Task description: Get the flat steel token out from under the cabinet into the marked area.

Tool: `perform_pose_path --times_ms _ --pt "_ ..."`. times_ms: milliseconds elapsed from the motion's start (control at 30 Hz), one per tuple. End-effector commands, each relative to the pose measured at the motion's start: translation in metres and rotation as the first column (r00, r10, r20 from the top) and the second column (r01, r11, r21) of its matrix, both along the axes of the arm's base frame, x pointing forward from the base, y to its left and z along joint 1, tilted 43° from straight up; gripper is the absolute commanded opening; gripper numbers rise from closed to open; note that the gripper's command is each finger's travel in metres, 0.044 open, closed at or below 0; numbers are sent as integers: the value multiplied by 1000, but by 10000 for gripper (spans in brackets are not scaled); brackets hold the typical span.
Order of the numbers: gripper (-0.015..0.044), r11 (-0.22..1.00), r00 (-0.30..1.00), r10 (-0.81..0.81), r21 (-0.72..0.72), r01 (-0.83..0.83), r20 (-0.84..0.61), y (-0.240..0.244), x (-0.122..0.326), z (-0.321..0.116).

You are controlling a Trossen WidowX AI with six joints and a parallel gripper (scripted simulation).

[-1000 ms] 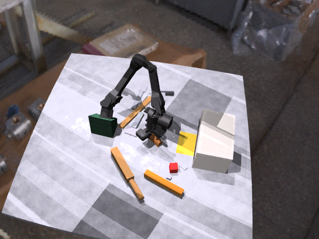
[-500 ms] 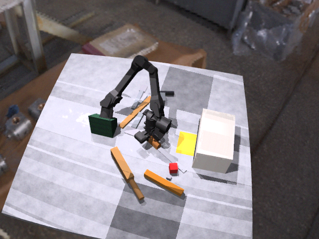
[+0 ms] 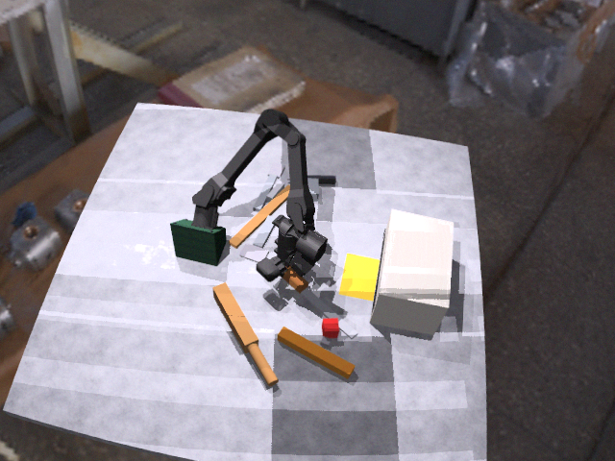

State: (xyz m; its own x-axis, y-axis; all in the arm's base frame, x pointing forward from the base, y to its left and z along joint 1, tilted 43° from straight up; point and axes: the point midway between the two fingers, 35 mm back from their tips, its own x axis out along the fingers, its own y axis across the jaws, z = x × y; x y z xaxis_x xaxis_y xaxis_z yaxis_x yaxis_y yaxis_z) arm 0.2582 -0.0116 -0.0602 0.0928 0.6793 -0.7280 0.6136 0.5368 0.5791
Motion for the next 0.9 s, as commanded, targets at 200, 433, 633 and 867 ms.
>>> perform_pose_path --times_ms 200,433,633,867 --pt "0 1000 1000 -3 -5 3 1 -12 -3 -9" --pt "0 1000 1000 -3 -6 3 1 -18 -6 -15" --pt "0 1000 1000 -3 -6 3 1 -20 -4 -17" --pt "0 1000 1000 -3 -7 3 1 -25 -7 -21"
